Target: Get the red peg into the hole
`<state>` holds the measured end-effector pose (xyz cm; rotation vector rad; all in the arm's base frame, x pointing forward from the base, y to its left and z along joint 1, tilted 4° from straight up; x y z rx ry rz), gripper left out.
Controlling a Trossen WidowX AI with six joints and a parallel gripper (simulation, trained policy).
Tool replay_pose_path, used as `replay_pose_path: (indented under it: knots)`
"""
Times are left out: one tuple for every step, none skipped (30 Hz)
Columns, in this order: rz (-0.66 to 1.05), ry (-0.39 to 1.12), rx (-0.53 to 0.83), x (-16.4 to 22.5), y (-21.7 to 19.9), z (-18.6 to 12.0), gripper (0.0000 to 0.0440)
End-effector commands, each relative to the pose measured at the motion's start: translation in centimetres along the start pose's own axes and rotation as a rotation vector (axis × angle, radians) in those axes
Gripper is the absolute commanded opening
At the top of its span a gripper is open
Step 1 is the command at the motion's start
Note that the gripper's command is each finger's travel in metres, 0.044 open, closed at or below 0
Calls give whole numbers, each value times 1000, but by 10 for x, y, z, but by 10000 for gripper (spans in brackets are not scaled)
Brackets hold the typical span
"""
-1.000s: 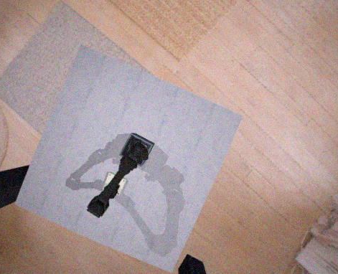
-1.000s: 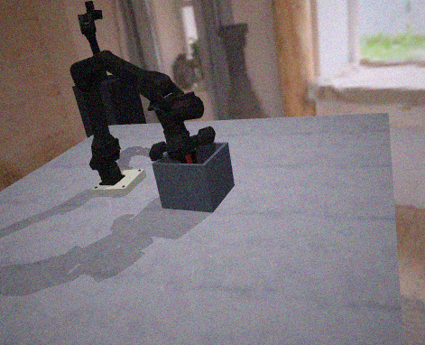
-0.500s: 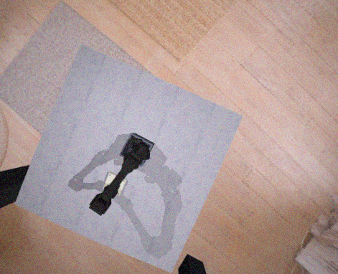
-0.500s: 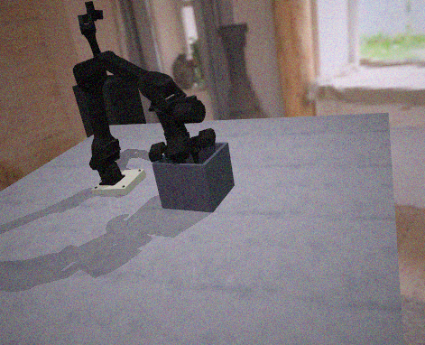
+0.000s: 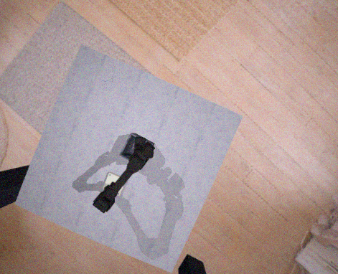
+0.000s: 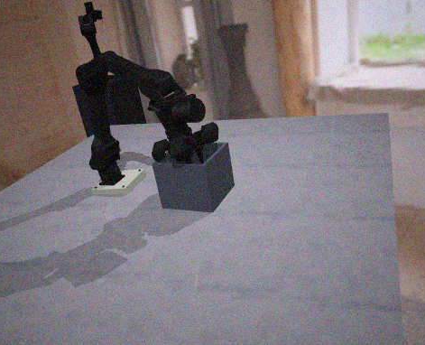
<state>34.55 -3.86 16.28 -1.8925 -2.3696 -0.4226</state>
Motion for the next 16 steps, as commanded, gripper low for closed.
replay_pose_path:
  knots:
    - [-8,31,-31,-1,5,-9,129]
    - [-9,38,-39,-1,6,-11,129]
    - [-10,45,-46,-1,7,-13,128]
    - [-12,52,-54,-1,8,-15,127]
    - [-14,58,-61,-1,9,-17,127]
    - [-16,64,-68,-2,9,-19,126]
    - [-19,71,-75,-2,10,-20,126]
    - [-21,77,-82,-3,11,-21,126]
    - [-23,83,-88,-3,12,-22,126]
    - [-26,90,-95,-4,13,-23,126]
    - [-28,96,-101,-5,14,-24,125]
    - [-31,102,-107,-6,15,-24,125]
    - [-33,109,-113,-7,16,-25,124]
    - [-35,115,-118,-8,17,-25,124]
    - [-38,121,-124,-9,18,-25,124]
    - [-40,126,-129,-10,19,-26,124]
Point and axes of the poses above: the point midway between the two fingers, 35 mm back from their tips, its own z axis out along the fingers, its own y axis across the jaws, x = y × z, the point moved 6 cm from there along -z, back along the fingers, and after that the axes turned 7 degrees about z, right-handed, at the moved point
